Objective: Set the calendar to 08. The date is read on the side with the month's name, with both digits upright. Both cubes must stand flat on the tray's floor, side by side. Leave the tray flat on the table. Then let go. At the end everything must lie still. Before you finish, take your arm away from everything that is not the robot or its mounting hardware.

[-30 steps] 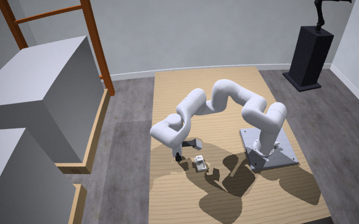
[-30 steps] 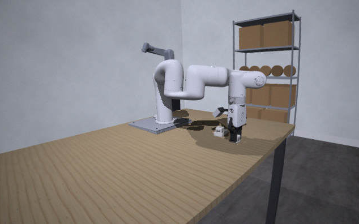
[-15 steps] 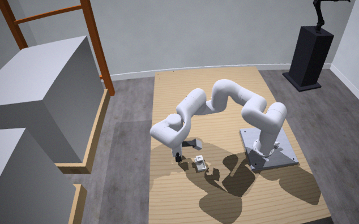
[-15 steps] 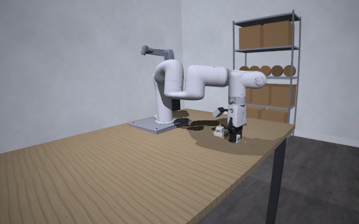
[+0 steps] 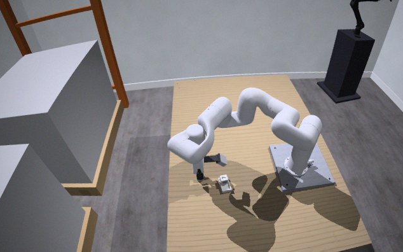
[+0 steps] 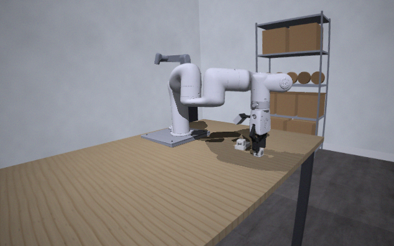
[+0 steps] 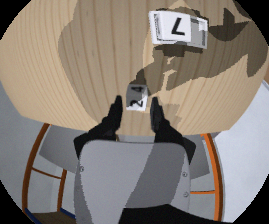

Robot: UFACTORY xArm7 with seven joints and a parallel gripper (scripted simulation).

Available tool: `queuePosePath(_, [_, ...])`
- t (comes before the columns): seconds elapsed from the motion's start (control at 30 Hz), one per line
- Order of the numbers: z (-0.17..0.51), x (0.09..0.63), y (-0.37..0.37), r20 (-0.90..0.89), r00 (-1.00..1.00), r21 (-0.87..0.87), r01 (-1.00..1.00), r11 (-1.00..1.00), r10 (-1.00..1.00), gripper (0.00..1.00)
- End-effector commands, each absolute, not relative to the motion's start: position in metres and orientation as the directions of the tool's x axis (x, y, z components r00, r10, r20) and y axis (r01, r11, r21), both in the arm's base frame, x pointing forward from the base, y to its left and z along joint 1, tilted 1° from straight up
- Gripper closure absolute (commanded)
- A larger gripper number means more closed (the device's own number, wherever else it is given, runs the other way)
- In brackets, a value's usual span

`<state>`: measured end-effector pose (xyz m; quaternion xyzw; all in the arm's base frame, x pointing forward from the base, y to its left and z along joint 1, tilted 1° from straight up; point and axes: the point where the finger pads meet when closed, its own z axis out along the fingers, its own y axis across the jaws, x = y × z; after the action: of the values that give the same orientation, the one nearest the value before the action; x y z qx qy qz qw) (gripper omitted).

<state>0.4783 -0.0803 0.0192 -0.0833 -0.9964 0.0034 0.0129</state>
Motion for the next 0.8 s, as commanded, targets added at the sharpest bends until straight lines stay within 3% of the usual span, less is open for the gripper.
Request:
queuePosePath(0.0, [0.036,0.48,-0.08,0.022,-0.986,-0.008,0.166,0.986,0.166,0.51])
queuePosePath(0.67, [0.091,0.481,-0.08,0.022,-0.986,-0.008,0.166,0.986,0.166,0.51])
queuePosePath(0.7, [0.091,0.481,-0.08,0.022,-0.986,-0.008,0.166,0.986,0.166,0.0])
queuePosePath(0.77, [0.091,0.481,-0.08,0.022,-0.986,-0.008,0.166,0.986,0.166,0.0])
